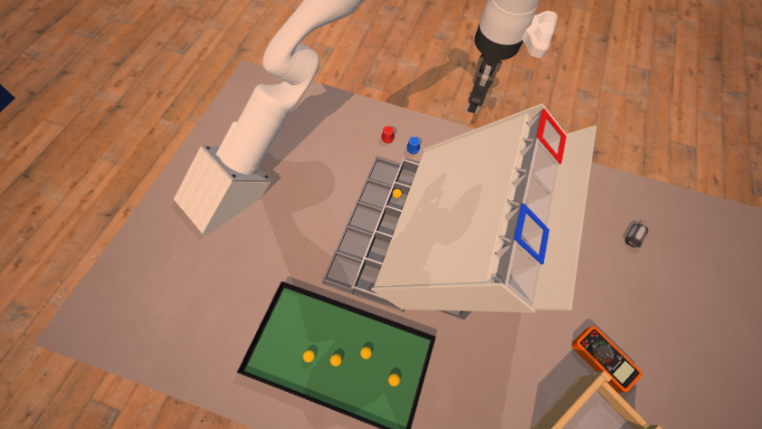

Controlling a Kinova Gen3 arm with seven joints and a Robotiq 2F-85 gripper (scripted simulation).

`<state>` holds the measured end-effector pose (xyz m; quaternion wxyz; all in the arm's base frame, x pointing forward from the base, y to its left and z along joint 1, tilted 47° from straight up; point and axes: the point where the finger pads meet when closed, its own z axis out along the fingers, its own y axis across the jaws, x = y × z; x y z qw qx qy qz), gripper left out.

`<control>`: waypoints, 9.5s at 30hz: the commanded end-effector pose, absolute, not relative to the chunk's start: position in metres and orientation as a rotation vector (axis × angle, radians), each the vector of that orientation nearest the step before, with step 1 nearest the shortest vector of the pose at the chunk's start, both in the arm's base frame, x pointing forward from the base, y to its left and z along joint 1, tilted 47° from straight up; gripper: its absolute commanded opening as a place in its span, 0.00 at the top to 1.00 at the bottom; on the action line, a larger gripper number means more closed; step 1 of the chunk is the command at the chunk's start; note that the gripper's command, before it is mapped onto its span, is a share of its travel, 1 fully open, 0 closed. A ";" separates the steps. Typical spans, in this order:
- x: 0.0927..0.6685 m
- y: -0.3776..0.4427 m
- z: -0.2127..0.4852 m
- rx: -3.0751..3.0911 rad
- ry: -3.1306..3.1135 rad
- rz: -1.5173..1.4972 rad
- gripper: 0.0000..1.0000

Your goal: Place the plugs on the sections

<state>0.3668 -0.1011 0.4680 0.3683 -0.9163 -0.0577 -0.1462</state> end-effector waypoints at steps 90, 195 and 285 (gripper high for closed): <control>0.294 -0.150 0.270 -2.351 -0.145 -0.385 0.50; 0.379 -0.310 -0.065 -2.349 -0.138 -0.419 0.50; 0.414 -0.218 -0.157 -2.350 -0.138 -0.420 1.00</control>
